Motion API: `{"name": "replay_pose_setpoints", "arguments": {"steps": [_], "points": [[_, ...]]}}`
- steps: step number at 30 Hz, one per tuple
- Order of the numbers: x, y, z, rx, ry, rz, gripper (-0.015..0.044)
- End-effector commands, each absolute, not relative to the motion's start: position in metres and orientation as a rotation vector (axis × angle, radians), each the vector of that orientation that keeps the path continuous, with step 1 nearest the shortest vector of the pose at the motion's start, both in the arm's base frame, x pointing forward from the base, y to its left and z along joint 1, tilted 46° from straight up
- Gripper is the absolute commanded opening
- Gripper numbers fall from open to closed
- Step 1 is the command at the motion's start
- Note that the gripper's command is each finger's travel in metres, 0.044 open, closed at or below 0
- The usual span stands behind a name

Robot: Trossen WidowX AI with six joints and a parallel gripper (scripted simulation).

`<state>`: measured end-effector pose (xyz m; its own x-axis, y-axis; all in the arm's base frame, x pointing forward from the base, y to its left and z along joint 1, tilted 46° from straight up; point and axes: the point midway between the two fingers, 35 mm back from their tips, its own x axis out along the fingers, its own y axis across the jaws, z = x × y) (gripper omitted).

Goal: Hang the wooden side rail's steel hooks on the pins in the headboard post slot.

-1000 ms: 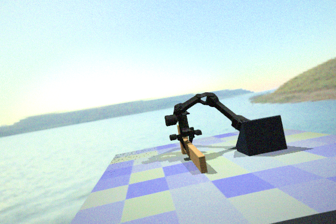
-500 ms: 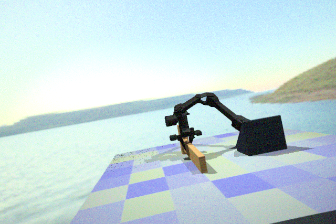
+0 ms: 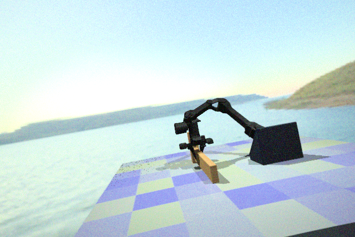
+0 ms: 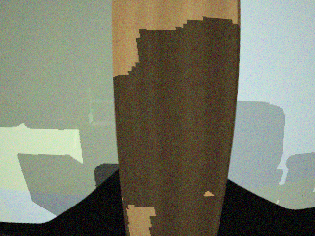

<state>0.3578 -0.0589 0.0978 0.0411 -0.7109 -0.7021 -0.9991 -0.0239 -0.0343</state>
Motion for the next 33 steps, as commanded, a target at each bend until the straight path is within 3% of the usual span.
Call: {"name": "replay_pose_setpoints", "arguments": {"steps": [1, 16, 33], "points": [[0.359, -0.059, 0.098, -1.797, 1.720, 0.692, 0.0000], [0.359, -0.061, 0.097, -1.797, 1.720, 0.692, 0.0000], [0.357, -0.042, 0.113, -1.794, 1.720, 0.697, 0.0440]]}}
